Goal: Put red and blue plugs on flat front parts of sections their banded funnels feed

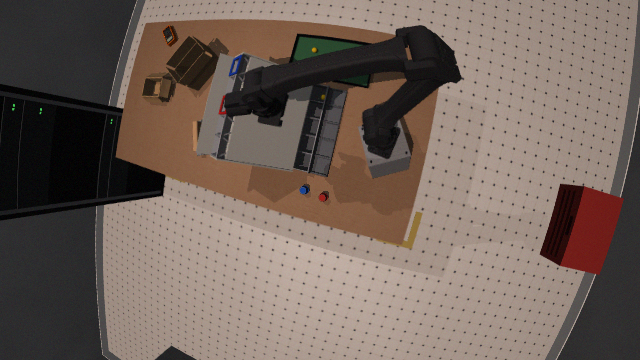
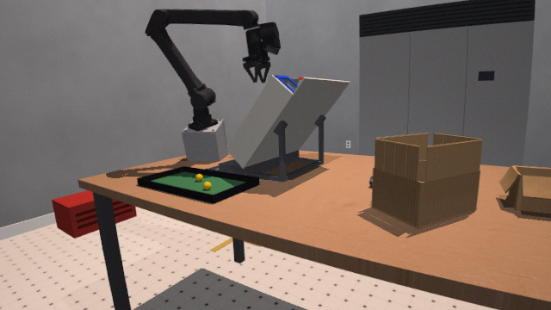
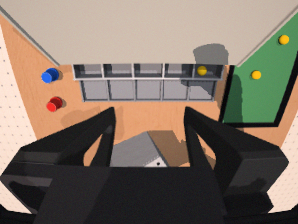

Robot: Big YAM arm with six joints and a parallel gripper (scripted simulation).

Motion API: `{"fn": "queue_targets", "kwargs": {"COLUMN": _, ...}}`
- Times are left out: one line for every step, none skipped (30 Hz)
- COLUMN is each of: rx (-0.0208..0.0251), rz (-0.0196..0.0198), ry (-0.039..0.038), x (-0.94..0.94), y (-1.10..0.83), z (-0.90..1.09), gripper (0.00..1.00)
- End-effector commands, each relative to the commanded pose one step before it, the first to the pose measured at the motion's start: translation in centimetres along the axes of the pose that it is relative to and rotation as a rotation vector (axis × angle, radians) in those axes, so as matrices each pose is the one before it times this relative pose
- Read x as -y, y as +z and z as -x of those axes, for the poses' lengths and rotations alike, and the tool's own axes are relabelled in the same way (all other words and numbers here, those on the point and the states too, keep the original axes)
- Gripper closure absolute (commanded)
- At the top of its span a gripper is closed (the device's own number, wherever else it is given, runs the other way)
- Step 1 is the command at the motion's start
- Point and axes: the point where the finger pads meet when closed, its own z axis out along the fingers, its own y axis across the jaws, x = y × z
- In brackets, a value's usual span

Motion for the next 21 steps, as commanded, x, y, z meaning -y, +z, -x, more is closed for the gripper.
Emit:
{"fn": "queue_targets", "kwargs": {"rx": 0.08009, "rz": 0.01377, "ry": 0.01419, "x": -0.53, "y": -0.505, "z": 0.132, "gripper": 0.44}}
{"fn": "queue_targets", "kwargs": {"rx": 0.01673, "rz": 0.0003, "ry": 0.00014, "x": -0.019, "y": 0.27, "z": -0.628, "gripper": 0.44}}
{"fn": "queue_targets", "kwargs": {"rx": 0.01697, "rz": 0.00027, "ry": 0.0001, "x": -0.019, "y": 0.256, "z": -0.642, "gripper": 0.44}}
{"fn": "queue_targets", "kwargs": {"rx": 0.01699, "rz": 0.00028, "ry": 0.00011, "x": -0.019, "y": 0.247, "z": -0.647, "gripper": 0.44}}
{"fn": "queue_targets", "kwargs": {"rx": 0.01686, "rz": 0.00031, "ry": 0.00014, "x": -0.019, "y": 0.238, "z": -0.647, "gripper": 0.44}}
{"fn": "queue_targets", "kwargs": {"rx": 0.01667, "rz": 0.0003, "ry": 0.00012, "x": -0.018, "y": 0.221, "z": -0.644, "gripper": 0.44}}
{"fn": "queue_targets", "kwargs": {"rx": 0.01633, "rz": 0.00028, "ry": 0.00011, "x": -0.018, "y": 0.204, "z": -0.635, "gripper": 0.44}}
{"fn": "queue_targets", "kwargs": {"rx": 0.01581, "rz": 0.00031, "ry": 0.00014, "x": -0.017, "y": 0.191, "z": -0.617, "gripper": 0.44}}
{"fn": "queue_targets", "kwargs": {"rx": 0.01523, "rz": 0.00029, "ry": 0.00012, "x": -0.017, "y": 0.172, "z": -0.598, "gripper": 0.44}}
{"fn": "queue_targets", "kwargs": {"rx": 0.01451, "rz": 0.00026, "ry": 0.0001, "x": -0.016, "y": 0.153, "z": -0.573, "gripper": 0.44}}
{"fn": "queue_targets", "kwargs": {"rx": 0.01361, "rz": 0.00031, "ry": 0.00015, "x": -0.015, "y": 0.143, "z": -0.539, "gripper": 0.44}}
{"fn": "queue_targets", "kwargs": {"rx": 0.01247, "rz": 0.00021, "ry": 0.00007, "x": -0.014, "y": 0.114, "z": -0.498, "gripper": 0.44}}
{"fn": "queue_targets", "kwargs": {"rx": 0.01135, "rz": 0.00028, "ry": 0.00014, "x": -0.012, "y": 0.108, "z": -0.452, "gripper": 0.44}}
{"fn": "queue_targets", "kwargs": {"rx": 0.00998, "rz": 0.00017, "ry": 0.00005, "x": -0.011, "y": 0.081, "z": -0.401, "gripper": 0.44}}
{"fn": "queue_targets", "kwargs": {"rx": 0.00878, "rz": 0.0002, "ry": 0.00009, "x": -0.01, "y": 0.073, "z": -0.353, "gripper": 0.44}}
{"fn": "queue_targets", "kwargs": {"rx": 0.0, "rz": 0.0, "ry": 0.0, "x": 0.0, "y": 0.0, "z": 0.0, "gripper": 0.44}}
{"fn": "queue_targets", "kwargs": {"rx": 0.0, "rz": 0.0, "ry": 0.0, "x": 0.0, "y": 0.0, "z": 0.0, "gripper": 0.44}}
{"fn": "queue_targets", "kwargs": {"rx": 0.00757, "rz": 0.00021, "ry": 0.00011, "x": -0.008, "y": 0.064, "z": -0.304, "gripper": 0.44}}
{"fn": "queue_targets", "kwargs": {"rx": 0.00626, "rz": 0.00009, "ry": 0.00002, "x": -0.007, "y": 0.042, "z": -0.254, "gripper": 0.44}}
{"fn": "queue_targets", "kwargs": {"rx": 0.00514, "rz": 0.00011, "ry": 0.00004, "x": -0.006, "y": 0.036, "z": -0.208, "gripper": 0.44}}
{"fn": "queue_targets", "kwargs": {"rx": 0.00406, "rz": 0.0001, "ry": 0.00005, "x": -0.005, "y": 0.03, "z": -0.164, "gripper": 0.44}}
